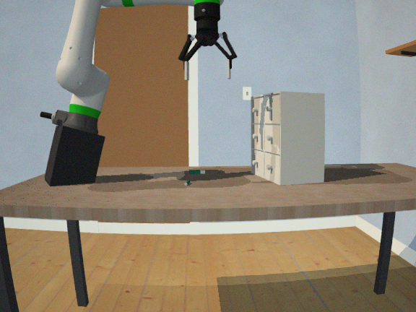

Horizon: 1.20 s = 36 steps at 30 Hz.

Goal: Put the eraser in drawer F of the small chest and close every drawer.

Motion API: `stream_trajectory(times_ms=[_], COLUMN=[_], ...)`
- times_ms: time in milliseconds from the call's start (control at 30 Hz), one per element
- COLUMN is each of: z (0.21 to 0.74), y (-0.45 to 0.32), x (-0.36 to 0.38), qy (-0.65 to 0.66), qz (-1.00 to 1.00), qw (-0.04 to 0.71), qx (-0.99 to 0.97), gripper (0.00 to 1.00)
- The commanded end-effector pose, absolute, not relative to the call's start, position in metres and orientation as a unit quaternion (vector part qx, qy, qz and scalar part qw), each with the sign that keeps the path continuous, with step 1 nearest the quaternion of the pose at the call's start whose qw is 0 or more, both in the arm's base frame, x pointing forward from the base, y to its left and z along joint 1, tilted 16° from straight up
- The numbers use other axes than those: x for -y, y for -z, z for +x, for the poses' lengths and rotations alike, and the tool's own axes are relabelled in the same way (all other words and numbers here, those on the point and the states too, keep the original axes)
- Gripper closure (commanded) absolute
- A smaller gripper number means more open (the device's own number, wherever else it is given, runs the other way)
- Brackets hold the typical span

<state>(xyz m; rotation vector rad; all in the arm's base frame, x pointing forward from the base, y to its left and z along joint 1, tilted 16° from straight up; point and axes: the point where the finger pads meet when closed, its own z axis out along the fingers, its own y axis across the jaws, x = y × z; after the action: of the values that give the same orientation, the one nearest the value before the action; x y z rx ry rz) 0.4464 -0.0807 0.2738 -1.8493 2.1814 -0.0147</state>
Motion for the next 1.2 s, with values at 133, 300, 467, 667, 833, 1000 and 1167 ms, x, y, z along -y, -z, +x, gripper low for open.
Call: stream_trajectory(times_ms=[133, 300, 467, 667, 833, 1000, 1167], z=[0.457, 0.466, 0.476, 0.485, 0.492, 0.5, 0.506], y=[-0.261, -0.249, -0.237, -0.225, -0.216, -0.206, -0.197], x=[0.073, 0.066, 0.059, 0.052, 0.047, 0.042, 0.037], qy=[-0.005, -0.015, -0.026, -0.037, -0.044, -0.053, -0.059], qz=[-0.574, -0.512, -0.444, -0.375, -0.322, -0.263, -0.213], qw=[0.139, 0.139, 0.137, 0.135, 0.132, 0.129, 0.126], qx=[-0.807, -0.848, -0.885, -0.916, -0.936, -0.955, -0.967], gripper=[0.0, 0.0, 0.0, 0.0, 0.0, 0.0, 0.0])
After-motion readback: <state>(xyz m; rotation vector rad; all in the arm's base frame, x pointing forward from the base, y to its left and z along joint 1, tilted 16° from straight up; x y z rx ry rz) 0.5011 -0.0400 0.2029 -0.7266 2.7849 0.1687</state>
